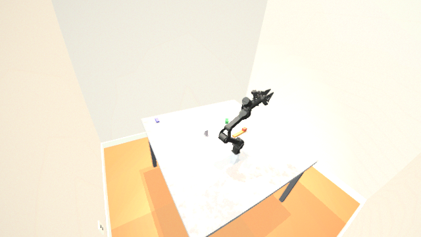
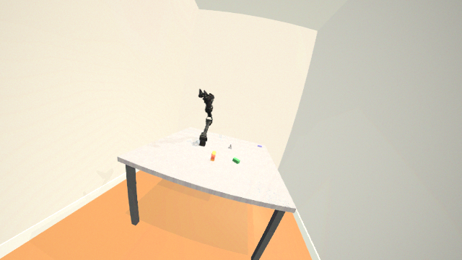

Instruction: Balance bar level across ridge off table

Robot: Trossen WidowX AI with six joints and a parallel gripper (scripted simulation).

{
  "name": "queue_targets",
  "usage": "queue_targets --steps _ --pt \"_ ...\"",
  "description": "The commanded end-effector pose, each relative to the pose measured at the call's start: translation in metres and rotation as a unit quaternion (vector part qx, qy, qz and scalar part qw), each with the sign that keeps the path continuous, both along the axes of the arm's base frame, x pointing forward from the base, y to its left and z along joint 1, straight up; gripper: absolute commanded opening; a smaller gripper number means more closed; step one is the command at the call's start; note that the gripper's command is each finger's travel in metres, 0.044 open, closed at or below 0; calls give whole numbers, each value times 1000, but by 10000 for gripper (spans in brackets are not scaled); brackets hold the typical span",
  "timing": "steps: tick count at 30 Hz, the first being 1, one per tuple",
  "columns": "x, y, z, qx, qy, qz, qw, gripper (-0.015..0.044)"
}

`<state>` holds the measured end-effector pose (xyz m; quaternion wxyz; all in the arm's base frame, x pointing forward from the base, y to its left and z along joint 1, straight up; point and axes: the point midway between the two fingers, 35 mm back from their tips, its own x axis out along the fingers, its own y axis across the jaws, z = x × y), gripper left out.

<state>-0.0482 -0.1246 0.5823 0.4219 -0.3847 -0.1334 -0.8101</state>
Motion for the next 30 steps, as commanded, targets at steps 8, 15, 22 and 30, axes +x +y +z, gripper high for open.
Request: queue_targets --steps 8,15,22,30 --pt "26 -66 -28 148 97 -16 984 315" --pt "62 -124 -71 284 221 -12 933 315" --pt "102 -165 -124 390 357 9 849 315" --pt "149 -189 -193 467 516 48 717 315"
